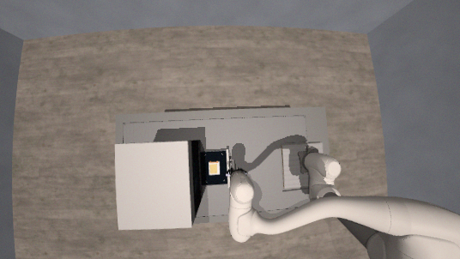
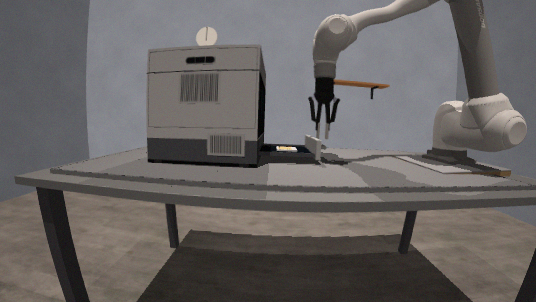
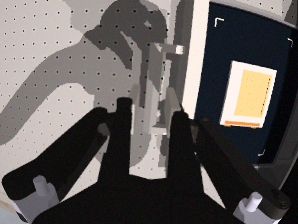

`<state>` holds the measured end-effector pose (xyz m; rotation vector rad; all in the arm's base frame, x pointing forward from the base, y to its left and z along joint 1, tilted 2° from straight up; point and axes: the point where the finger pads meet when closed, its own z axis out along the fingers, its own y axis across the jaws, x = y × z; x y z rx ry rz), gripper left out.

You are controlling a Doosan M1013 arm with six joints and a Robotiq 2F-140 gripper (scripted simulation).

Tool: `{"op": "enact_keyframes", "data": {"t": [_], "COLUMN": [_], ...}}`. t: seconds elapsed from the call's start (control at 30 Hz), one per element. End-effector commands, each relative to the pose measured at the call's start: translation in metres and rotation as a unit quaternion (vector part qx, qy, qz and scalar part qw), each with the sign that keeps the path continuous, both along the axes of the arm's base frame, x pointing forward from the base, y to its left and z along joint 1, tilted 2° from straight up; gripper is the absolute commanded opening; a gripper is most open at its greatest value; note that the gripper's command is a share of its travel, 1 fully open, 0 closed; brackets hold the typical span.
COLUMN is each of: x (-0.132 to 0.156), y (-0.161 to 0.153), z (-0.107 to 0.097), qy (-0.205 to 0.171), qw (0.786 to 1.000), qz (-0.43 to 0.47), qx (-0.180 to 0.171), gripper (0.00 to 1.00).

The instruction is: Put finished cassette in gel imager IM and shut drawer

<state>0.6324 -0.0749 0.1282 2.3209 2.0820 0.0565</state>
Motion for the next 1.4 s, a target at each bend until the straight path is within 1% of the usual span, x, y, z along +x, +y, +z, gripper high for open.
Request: {"op": "enact_keyframes", "data": {"t": [0.0,1.07,1.37], "x": [0.0,0.002,0.002], "y": [0.0,0.0,0.0], "z": [-0.003,-0.04,-0.041], "qy": [0.0,0.0,0.0], "qw": [1.0,1.0,1.0], "qz": [0.0,0.0,0.0], "qx": [0.0,0.0,0.0], "gripper": [0.27,0.27,0.27]}}
